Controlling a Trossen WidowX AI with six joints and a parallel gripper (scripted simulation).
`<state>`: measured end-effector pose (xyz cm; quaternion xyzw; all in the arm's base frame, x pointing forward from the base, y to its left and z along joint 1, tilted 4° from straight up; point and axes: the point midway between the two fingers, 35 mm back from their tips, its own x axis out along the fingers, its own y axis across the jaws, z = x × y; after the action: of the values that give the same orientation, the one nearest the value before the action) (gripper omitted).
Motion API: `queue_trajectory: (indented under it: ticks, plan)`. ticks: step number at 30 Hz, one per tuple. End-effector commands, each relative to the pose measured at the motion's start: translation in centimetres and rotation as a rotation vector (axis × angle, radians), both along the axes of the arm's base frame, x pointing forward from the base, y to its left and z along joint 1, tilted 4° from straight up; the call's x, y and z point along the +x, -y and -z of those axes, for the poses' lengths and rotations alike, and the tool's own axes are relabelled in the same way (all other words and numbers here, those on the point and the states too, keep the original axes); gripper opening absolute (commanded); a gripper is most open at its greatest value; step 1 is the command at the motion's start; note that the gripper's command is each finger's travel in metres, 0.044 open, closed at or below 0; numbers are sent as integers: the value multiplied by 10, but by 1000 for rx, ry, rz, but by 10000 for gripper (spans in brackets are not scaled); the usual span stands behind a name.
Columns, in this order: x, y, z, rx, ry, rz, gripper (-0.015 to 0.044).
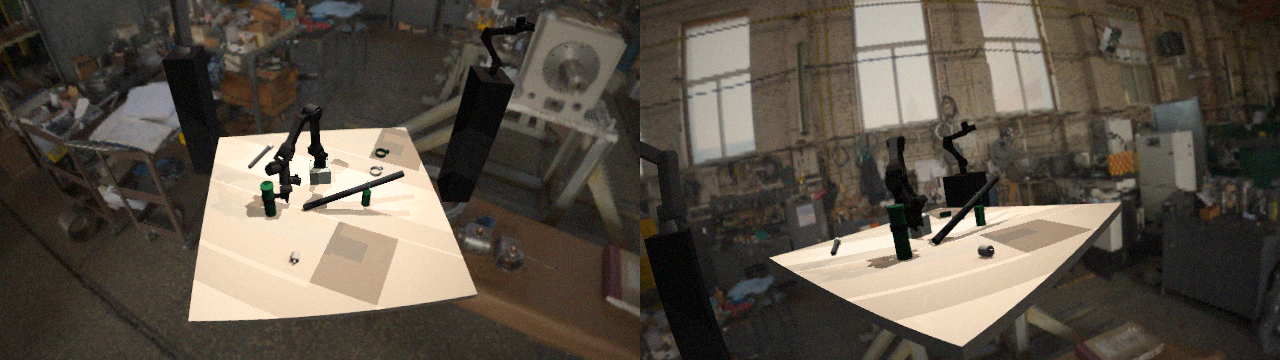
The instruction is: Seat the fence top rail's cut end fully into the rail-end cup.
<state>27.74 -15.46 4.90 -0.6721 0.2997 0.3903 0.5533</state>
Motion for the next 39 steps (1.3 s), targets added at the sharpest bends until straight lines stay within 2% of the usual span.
queue_trajectory:
  ticks: [1, 20, 36, 37, 39]
  plan:
    - [-1, 0, 0, 3, -3, 1, 0]
    - [1, 0, 0, 2, 0, 13, 0]
    - [0, -13, -12, 3, -1, 13, 420]
    - [0, -16, -15, 3, -1, 13, 440]
    - [-2, -23, -20, 4, -2, 13, 440]
